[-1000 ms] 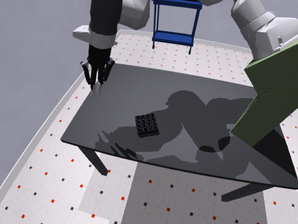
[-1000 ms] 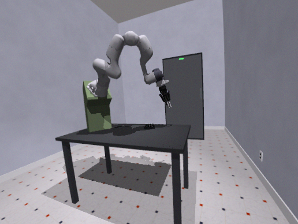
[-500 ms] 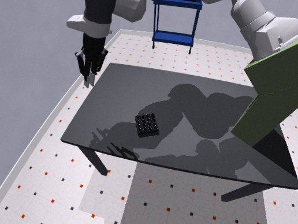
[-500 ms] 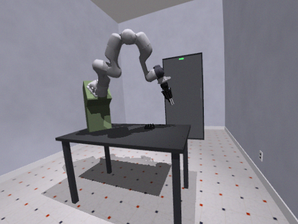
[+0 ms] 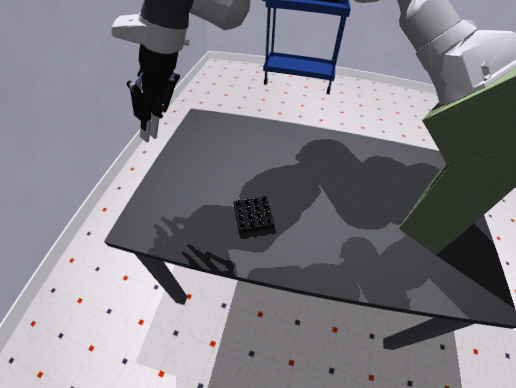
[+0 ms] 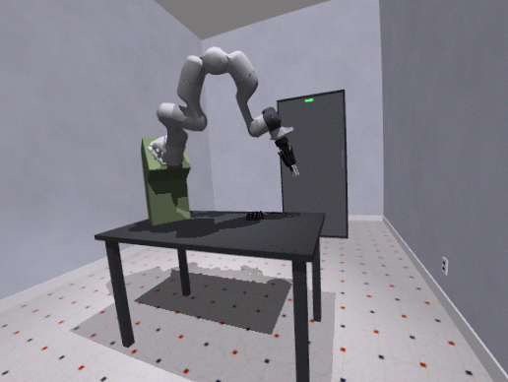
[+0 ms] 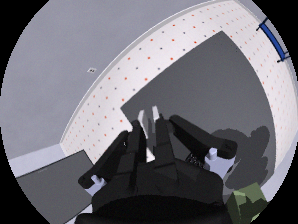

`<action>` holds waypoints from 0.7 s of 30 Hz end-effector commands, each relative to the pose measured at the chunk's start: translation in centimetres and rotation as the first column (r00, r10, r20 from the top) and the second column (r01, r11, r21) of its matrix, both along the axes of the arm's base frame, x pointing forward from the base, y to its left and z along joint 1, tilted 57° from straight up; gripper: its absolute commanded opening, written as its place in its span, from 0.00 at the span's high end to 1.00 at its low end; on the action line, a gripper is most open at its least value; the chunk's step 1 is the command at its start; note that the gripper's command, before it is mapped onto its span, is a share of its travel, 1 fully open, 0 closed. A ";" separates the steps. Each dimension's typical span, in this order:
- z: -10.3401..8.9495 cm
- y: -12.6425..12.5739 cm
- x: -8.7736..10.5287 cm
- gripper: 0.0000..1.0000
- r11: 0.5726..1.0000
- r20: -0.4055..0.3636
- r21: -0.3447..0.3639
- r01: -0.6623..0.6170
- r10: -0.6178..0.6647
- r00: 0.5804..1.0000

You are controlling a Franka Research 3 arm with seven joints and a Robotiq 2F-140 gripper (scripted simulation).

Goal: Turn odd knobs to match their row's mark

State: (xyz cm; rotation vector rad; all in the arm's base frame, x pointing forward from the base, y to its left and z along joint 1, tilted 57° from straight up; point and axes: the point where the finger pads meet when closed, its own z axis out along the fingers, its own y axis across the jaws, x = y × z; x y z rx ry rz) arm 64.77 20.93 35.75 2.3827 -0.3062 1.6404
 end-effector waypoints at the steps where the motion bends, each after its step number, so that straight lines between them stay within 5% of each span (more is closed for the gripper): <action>1: 0.3 -0.1 -0.1 0.88 0.991 -0.077 -0.125 -0.058 0.048 0.996; 21: 0.7 -0.8 -0.1 0.88 0.935 -0.197 -0.304 -0.184 0.128 0.972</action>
